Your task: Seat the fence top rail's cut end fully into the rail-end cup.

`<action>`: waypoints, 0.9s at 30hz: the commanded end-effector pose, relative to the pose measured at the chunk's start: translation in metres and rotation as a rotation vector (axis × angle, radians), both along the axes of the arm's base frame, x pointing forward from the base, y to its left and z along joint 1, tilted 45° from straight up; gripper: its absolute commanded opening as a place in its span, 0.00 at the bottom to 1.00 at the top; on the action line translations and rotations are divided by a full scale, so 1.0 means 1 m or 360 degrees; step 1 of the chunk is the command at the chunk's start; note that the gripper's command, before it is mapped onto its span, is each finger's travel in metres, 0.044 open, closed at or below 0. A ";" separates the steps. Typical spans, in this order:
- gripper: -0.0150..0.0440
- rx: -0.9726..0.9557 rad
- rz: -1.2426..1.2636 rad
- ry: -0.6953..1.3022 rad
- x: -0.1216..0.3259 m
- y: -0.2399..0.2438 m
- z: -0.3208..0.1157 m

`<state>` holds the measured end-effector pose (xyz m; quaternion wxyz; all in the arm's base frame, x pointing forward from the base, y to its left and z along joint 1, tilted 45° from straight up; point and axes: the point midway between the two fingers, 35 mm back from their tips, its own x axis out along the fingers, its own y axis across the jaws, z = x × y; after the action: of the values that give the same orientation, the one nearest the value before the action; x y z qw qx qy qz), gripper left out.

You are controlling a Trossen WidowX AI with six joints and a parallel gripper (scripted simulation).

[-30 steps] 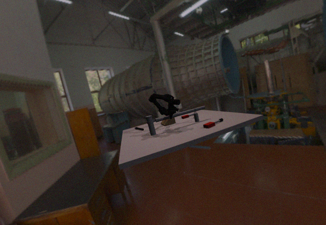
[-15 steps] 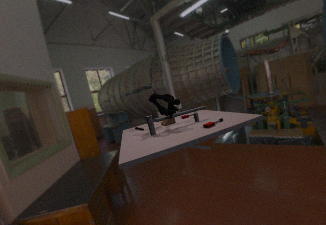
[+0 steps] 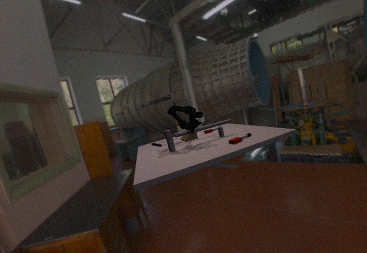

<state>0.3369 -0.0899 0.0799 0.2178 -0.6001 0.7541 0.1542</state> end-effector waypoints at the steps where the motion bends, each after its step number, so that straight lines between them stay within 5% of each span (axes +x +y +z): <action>1: 0.25 -0.0002 0.0000 -0.0003 0.000 0.000 0.001; 27: 0.25 -0.0008 0.0004 0.0002 0.001 -0.001 0.004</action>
<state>0.3370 -0.0899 0.0801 0.2185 -0.5991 0.7545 0.1550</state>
